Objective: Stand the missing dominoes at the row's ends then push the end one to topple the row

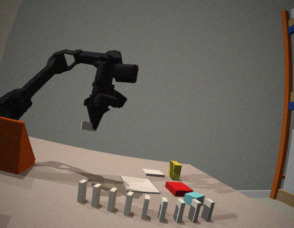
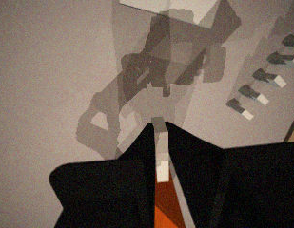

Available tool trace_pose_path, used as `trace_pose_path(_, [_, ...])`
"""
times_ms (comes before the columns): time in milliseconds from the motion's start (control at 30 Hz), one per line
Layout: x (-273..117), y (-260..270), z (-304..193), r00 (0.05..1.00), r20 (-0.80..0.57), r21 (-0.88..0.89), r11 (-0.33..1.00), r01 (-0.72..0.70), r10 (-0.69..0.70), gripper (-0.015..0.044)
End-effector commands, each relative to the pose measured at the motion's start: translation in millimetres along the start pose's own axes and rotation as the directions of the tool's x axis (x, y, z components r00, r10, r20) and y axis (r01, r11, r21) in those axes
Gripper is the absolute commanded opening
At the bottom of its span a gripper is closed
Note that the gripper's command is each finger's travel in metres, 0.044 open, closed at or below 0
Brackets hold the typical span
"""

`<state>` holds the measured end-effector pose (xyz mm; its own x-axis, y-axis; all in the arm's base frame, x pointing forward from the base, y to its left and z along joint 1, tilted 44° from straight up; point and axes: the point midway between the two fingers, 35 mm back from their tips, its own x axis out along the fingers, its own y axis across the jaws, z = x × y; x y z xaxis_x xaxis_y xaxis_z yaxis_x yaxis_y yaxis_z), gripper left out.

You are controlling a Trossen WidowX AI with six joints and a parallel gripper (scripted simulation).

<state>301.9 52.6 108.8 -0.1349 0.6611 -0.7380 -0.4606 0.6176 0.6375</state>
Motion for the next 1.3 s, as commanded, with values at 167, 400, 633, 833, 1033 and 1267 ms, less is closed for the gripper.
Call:
trace_pose_path(167, [-4.0, 107.5, 35.6, 1.000, 0.012, 0.472, 0.881, -0.008, 0.003, 0.0029])
trace_pose_path(400, [-5.2, 147.2, 38.0, 1.000, 0.012, 0.618, 0.785, -0.024, 0.021, 0.0029])
trace_pose_path(633, [-5.2, 147.2, 38.0, 1.000, 0.012, 0.618, 0.785, -0.024, 0.021, 0.0029])
trace_pose_path(833, [4.2, 143.2, 34.7, 0.999, -0.006, 0.606, 0.794, 0.042, -0.048, 0.0029])
trace_pose_path(1033, [23.3, 133.6, 29.6, 0.977, -0.018, 0.577, 0.796, 0.185, -0.214, 0.0029])
trace_pose_path(1267, [40.0, 123.8, 28.5, 0.919, 0.020, 0.549, 0.773, 0.320, -0.395, 0.0029])
